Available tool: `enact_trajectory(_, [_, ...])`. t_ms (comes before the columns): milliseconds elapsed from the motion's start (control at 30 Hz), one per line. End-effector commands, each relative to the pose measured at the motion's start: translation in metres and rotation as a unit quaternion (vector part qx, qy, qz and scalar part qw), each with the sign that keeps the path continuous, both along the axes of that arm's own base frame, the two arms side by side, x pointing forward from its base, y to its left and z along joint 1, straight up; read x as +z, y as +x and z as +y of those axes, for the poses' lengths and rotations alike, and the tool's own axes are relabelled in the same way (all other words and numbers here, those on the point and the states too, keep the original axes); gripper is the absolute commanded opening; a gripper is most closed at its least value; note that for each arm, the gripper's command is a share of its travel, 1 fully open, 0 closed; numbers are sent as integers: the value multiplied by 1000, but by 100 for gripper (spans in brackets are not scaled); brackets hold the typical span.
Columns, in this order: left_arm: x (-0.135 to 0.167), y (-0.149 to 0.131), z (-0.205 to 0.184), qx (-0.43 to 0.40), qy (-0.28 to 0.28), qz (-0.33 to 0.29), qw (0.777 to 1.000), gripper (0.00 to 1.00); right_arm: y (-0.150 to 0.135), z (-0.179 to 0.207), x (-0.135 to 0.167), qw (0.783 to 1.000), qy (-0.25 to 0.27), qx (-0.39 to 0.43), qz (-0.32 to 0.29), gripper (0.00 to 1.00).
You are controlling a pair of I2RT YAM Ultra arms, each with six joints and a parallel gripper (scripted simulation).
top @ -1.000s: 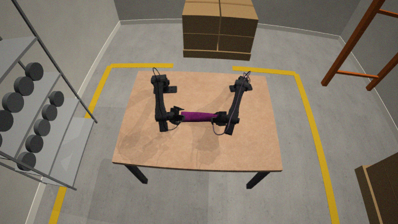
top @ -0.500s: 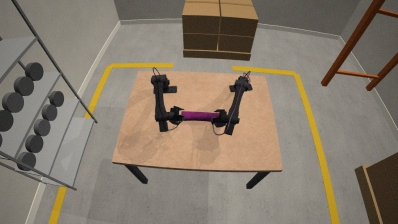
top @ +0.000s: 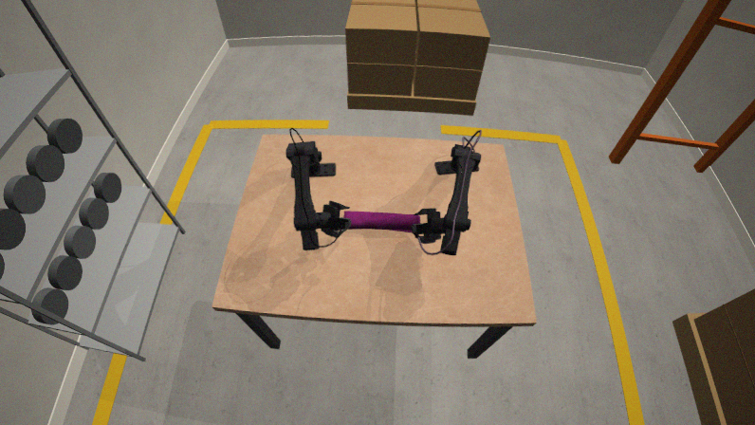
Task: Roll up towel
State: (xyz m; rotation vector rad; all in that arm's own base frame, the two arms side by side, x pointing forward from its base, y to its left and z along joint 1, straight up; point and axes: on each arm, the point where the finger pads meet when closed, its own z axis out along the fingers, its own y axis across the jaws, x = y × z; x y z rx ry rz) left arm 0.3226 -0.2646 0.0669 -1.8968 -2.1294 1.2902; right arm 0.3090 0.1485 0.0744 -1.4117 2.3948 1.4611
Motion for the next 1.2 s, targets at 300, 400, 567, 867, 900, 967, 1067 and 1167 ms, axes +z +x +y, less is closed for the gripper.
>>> enact_trajectory(300, [37, 11, 11, -77, 4, 27, 997, 85, -3, -3, 20, 999, -4, 23, -31, 85])
enact_trajectory(400, [39, 9, 13, -78, 4, 19, 997, 85, -6, -4, 22, 999, -8, 23, -38, 85])
enact_trajectory(567, [50, 2, 28, -85, 5, -36, 996, 85, -25, -9, 33, 995, -37, 19, -88, 85])
enact_trajectory(867, [76, -16, 64, -103, 5, -174, 979, 85, -71, -22, 62, 971, -110, 10, -212, 85])
enact_trajectory(900, [79, -18, 69, -105, 6, -191, 976, 85, -77, -24, 65, 967, -119, 9, -227, 85])
enact_trajectory(967, [79, -18, 69, -105, 6, -191, 976, 85, -77, -24, 65, 967, -119, 9, -227, 85])
enact_trajectory(1067, [89, -25, 83, -111, 6, -242, 964, 85, -95, -29, 76, 951, -145, 5, -273, 85])
enact_trajectory(1167, [99, -32, 97, -117, 6, -293, 949, 85, -113, -34, 87, 932, -172, 1, -319, 85])
